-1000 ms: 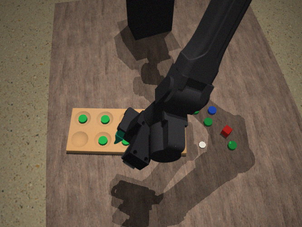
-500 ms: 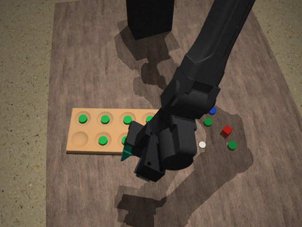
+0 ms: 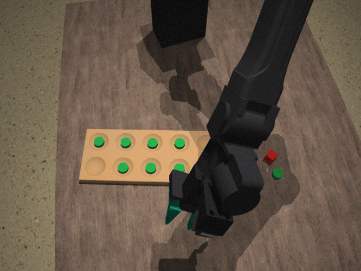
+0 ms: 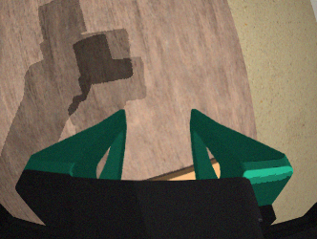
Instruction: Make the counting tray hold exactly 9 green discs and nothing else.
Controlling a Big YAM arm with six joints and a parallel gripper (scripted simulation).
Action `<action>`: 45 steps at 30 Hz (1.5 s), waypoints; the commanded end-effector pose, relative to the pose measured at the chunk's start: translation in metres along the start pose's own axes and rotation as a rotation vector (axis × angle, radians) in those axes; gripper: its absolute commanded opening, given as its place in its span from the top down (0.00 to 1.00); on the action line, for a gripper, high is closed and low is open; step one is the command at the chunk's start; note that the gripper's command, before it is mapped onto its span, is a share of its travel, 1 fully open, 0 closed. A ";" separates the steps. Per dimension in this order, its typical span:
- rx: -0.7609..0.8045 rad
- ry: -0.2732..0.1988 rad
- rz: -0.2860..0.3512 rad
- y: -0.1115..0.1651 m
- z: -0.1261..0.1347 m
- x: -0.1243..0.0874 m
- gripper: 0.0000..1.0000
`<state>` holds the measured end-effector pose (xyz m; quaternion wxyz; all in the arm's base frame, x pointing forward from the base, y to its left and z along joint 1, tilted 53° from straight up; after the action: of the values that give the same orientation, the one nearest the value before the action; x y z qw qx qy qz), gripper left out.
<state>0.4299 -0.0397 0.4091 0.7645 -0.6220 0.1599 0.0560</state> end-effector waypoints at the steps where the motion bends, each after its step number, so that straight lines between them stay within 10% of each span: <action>1: -0.032 -0.029 -0.065 -0.028 0.011 -0.001 0.56; 8: -0.030 -0.003 -0.010 -0.005 0.001 0.004 0.56; 9: -0.094 -0.095 -0.222 -0.067 0.033 -0.028 0.56; 21: -0.096 -0.064 -0.129 -0.033 0.021 -0.006 0.56; 22: -0.155 -0.147 -0.343 -0.092 0.052 -0.040 0.56; 36: -0.154 -0.116 -0.242 -0.060 0.041 -0.013 0.56; 37: -0.192 -0.185 -0.350 -0.090 0.073 -0.030 0.56; 42: -0.191 -0.185 -0.354 -0.092 0.073 -0.032 0.56; 43: -0.203 -0.206 -0.202 -0.038 0.087 -0.014 0.56; 45: -0.197 -0.242 -0.135 -0.015 0.106 -0.013 0.56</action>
<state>0.4386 0.0248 0.4774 0.7160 -0.6972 0.0078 0.0352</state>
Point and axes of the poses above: the point where the finger pads meet when closed, its own x axis out along the fingers, its own z axis across the jaws, y = z × x, the point moved 8 cm from there along -x, back along the fingers, and after that the axes turned 1 degree about x, right-handed, at the moved point
